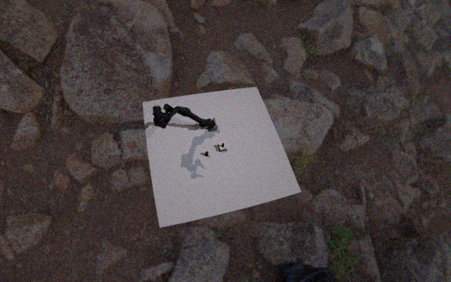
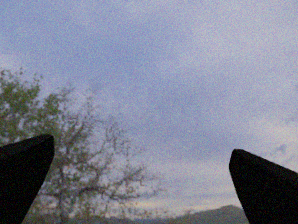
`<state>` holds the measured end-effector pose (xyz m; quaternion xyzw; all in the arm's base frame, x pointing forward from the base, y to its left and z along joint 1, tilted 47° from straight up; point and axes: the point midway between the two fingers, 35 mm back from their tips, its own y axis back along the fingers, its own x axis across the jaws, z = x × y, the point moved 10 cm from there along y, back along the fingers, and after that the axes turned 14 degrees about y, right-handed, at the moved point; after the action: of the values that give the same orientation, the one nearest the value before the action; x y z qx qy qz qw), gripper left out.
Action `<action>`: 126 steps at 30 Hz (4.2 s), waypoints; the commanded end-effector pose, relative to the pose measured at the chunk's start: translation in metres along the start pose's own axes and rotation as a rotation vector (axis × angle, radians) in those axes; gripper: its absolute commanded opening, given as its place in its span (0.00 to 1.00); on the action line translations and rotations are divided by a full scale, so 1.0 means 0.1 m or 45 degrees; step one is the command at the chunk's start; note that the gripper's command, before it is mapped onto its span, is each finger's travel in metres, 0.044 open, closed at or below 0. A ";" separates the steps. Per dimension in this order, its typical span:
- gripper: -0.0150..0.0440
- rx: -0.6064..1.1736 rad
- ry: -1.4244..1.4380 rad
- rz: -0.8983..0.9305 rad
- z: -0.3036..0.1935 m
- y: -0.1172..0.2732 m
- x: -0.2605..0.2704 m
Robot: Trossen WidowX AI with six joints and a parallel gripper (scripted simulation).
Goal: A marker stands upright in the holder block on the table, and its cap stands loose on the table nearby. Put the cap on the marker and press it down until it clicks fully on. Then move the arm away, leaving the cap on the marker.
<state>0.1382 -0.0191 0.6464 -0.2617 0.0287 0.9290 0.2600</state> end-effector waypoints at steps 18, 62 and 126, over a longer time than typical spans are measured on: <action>0.66 -0.071 -0.661 -0.689 -1.61 -0.41 -0.94; 0.66 3.031 -0.035 0.407 -4.29 -0.69 1.05; 0.38 3.035 -0.031 0.402 -4.94 0.08 1.18</action>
<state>0.2823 -0.0642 0.1605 0.1601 0.8984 0.3433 0.2222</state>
